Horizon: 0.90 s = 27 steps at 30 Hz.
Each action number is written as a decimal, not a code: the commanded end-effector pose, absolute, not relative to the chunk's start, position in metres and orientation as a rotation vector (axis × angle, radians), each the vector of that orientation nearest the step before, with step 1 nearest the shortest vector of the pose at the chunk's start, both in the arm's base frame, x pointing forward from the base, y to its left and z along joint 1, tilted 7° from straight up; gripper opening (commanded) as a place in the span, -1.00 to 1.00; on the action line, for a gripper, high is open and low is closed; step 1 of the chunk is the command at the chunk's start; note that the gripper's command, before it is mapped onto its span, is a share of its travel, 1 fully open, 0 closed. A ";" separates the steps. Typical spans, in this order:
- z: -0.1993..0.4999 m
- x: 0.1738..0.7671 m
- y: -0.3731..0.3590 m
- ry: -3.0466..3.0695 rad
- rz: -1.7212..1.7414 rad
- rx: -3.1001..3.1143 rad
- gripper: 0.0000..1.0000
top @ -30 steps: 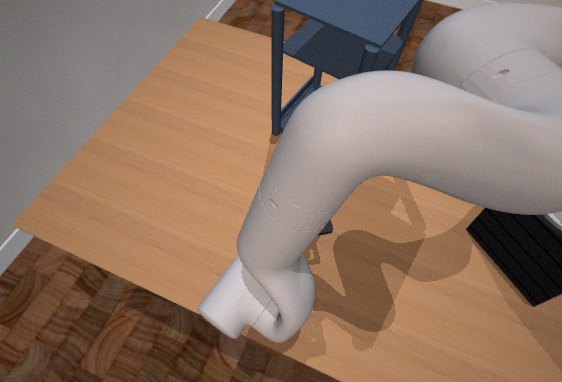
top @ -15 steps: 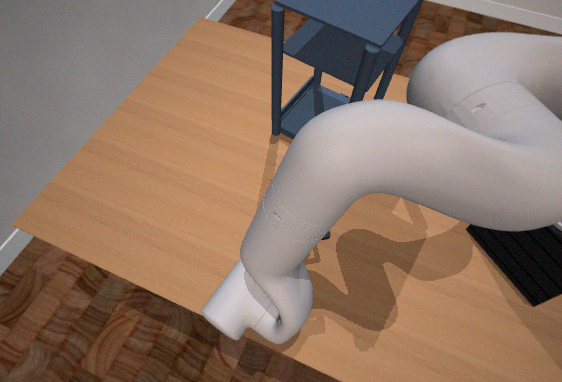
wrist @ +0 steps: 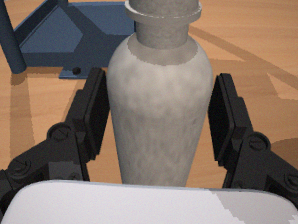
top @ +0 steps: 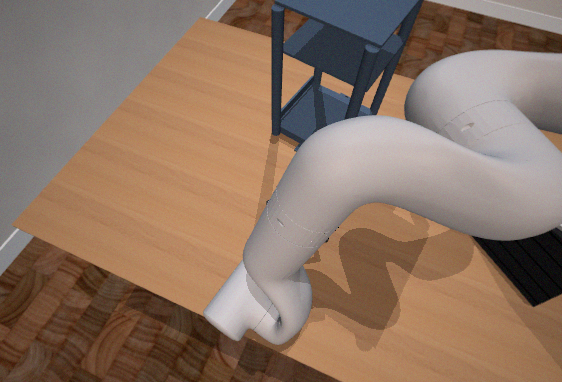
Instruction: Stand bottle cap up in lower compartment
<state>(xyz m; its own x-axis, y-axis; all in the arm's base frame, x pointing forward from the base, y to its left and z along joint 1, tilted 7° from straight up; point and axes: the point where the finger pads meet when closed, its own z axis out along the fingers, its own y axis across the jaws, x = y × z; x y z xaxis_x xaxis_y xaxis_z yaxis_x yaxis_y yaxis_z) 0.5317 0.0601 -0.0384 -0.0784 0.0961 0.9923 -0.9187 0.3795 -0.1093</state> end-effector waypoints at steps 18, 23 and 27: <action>-0.048 0.533 0.060 -1.383 1.016 0.811 0.39; -0.049 0.533 0.059 -1.383 1.016 0.811 0.39; -0.049 0.533 0.059 -1.383 1.016 0.811 0.39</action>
